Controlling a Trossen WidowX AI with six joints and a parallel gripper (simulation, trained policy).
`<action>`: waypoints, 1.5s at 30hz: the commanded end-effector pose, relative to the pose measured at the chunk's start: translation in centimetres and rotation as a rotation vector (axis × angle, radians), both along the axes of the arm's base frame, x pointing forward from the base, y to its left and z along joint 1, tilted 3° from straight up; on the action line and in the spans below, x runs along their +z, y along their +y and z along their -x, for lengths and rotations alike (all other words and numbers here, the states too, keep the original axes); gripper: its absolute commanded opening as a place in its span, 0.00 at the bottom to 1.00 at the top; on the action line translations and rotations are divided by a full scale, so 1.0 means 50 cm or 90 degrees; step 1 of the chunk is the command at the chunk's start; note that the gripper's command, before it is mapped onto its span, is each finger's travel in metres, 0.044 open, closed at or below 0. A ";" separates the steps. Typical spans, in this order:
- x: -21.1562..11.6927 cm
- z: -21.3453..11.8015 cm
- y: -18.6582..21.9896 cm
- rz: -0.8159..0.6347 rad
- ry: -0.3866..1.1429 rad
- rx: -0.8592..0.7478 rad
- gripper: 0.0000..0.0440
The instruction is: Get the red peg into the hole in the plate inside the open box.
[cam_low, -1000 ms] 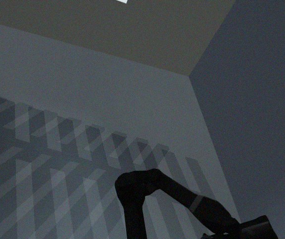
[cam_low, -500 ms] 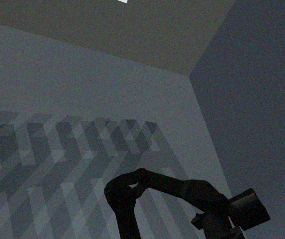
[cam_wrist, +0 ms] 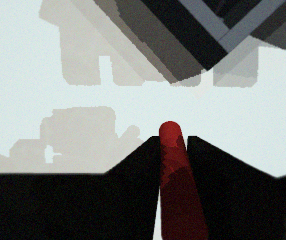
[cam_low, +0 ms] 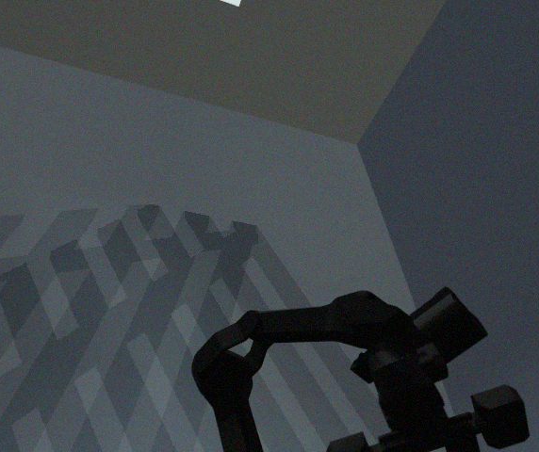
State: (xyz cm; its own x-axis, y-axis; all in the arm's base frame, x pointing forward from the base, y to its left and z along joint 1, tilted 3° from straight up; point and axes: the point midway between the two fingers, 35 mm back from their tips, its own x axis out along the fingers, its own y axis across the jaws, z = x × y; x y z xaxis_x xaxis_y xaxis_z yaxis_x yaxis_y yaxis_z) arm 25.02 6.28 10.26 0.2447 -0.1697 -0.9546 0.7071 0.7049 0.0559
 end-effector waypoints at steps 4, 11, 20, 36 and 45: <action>0.025 -0.032 -0.044 0.012 -0.010 -0.020 0.00; 0.035 -0.062 -0.096 0.014 -0.016 -0.055 0.00; 0.034 -0.096 -0.161 0.014 -0.023 -0.097 0.00; -0.001 -0.152 -0.260 0.001 -0.024 -0.158 0.02; -0.050 -0.171 -0.285 -0.014 0.000 -0.168 0.01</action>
State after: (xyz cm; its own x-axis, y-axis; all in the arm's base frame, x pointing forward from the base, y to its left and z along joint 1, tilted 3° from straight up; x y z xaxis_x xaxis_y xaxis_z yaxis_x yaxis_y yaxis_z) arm 33.34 -7.74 8.63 0.2083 -0.2159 -0.9539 0.8675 0.4913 0.0783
